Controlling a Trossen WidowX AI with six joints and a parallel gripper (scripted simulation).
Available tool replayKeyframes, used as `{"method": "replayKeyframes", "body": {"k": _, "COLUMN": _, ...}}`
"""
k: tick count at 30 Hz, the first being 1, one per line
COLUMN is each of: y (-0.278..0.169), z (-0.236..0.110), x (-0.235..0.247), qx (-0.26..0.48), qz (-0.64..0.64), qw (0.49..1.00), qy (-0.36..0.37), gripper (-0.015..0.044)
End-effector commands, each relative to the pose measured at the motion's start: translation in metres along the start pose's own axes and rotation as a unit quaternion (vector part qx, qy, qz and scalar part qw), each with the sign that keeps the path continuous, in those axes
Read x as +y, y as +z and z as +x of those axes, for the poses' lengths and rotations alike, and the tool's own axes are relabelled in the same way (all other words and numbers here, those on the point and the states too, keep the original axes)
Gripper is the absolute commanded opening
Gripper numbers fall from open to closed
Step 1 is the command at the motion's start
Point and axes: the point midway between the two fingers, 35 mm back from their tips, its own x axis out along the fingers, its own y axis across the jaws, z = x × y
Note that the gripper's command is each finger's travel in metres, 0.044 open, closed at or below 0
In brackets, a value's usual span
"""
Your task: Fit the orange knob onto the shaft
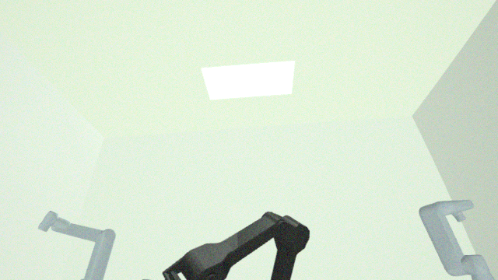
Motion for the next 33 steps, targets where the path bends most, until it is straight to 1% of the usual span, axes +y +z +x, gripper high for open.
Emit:
{"method": "replayKeyframes", "body": {"k": 1, "y": 0.0011, "z": 0.0005, "x": 0.0002, "qx": -0.002, "qz": 0.0, "qw": 1.0, "qy": 0.001, "gripper": 0.0}}
{"method": "replayKeyframes", "body": {"k": 13, "y": 0.0015, "z": -0.0039, "x": 0.0001, "qx": -0.002, "qz": -0.005, "qw": 1.0, "qy": 0.001, "gripper": 0.0}}
{"method": "replayKeyframes", "body": {"k": 20, "y": 0.0008, "z": -0.0026, "x": 0.0002, "qx": -0.002, "qz": -0.105, "qw": 0.994, "qy": 0.001, "gripper": 0.0}}
{"method": "replayKeyframes", "body": {"k": 33, "y": 0.0004, "z": 0.0002, "x": -0.0002, "qx": -0.002, "qz": -0.105, "qw": 0.994, "qy": 0.001, "gripper": 0.0}}
